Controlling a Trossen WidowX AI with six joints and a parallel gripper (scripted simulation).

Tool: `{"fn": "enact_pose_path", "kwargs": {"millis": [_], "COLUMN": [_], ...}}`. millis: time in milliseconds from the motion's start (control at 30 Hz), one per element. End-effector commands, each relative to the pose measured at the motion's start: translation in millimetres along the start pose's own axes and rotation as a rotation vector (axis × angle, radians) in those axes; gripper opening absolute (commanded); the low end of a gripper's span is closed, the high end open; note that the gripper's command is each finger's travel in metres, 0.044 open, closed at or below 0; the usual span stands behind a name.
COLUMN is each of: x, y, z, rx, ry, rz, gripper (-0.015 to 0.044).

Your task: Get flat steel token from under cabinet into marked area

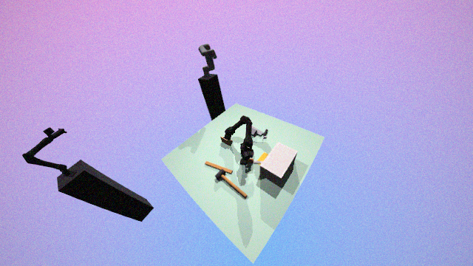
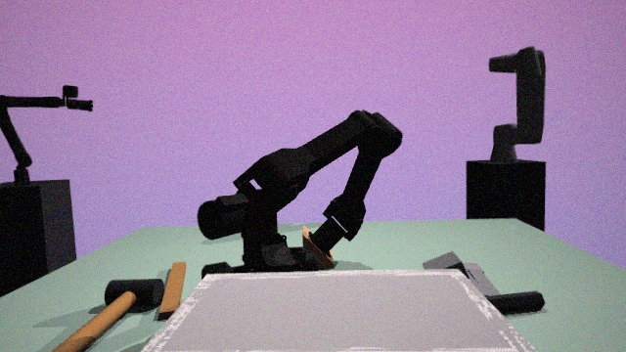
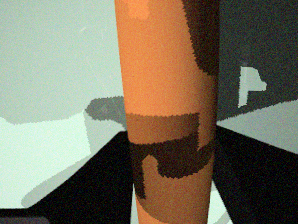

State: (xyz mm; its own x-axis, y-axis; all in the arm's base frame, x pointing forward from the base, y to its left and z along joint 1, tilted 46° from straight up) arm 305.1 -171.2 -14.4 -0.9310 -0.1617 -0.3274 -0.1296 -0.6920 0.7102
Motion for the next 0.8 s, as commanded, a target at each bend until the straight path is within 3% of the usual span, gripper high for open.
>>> {"fn": "enact_pose_path", "kwargs": {"millis": [0, 767], "x": [-1.9, 28.2], "y": [-1.0, -1.1], "z": [7.0, 4.4], "rx": [-0.006, -0.005], "ry": [0.003, 0.002], "rz": [-0.001, 0.0], "gripper": [0.0, 0.0]}}
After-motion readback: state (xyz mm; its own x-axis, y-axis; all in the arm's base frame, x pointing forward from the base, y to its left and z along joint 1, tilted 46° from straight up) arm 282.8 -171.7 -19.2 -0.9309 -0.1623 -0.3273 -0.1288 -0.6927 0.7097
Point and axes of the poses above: the point midway between the two fingers, 35 mm back from their tips, its own y axis back along the fingers, its own z axis across the jaws, x = y × z, the point moved 7 cm from there along y, back along the fingers, and after that the axes turned 2 degrees about -y, right-handed, at the moved point
